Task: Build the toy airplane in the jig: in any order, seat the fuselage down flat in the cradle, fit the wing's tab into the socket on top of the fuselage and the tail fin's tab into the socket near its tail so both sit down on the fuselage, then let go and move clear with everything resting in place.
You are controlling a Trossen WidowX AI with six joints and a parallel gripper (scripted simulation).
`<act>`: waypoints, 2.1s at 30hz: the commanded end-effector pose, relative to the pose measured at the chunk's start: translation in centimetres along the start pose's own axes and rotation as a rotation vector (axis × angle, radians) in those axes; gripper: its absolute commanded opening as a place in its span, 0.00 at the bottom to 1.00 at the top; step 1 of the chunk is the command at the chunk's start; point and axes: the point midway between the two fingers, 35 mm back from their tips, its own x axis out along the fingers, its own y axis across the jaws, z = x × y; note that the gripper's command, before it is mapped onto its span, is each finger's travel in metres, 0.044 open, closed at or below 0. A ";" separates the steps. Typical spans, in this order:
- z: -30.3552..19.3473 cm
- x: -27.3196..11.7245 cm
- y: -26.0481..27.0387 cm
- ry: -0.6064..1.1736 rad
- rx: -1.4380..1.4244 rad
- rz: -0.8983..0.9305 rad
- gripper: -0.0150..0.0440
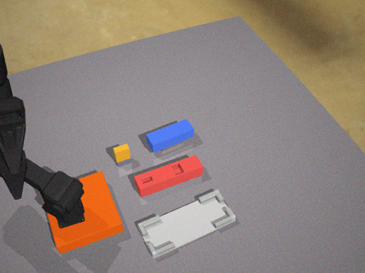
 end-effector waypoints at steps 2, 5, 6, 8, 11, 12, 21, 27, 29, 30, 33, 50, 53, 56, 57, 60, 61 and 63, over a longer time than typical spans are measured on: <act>-0.2 0.2 0.0 0.010 -0.014 -0.004 1.00; -3.9 2.2 0.5 0.148 -0.207 -0.052 1.00; -5.5 3.0 0.5 0.209 -0.291 -0.068 1.00; -8.9 4.1 0.4 0.331 -0.459 -0.092 1.00; -13.9 4.9 -0.3 0.510 -0.700 -0.109 1.00; -15.5 5.0 -0.6 0.569 -0.778 -0.111 1.00; -28.4 2.1 -6.3 1.097 -1.449 -0.041 1.00; -34.2 -2.4 -12.1 1.446 -1.866 0.074 1.00; -35.5 -4.2 -14.3 1.564 -1.995 0.121 1.00; -36.1 -5.1 -15.4 1.623 -2.059 0.146 1.00; -37.2 -8.0 -18.9 1.805 -2.227 0.220 1.00; -38.0 -8.5 -21.8 1.865 -2.275 0.243 1.00; -38.7 -7.8 -24.8 1.865 -2.275 0.243 1.00; -38.7 -7.8 -25.0 1.865 -2.275 0.242 1.00; -38.7 -7.8 -25.0 1.865 -2.275 0.242 1.00; -38.8 -7.7 -25.4 1.865 -2.275 0.242 1.00; -39.0 -7.6 -25.9 1.865 -2.275 0.242 1.00; -39.1 -7.5 -26.4 1.865 -2.275 0.242 1.00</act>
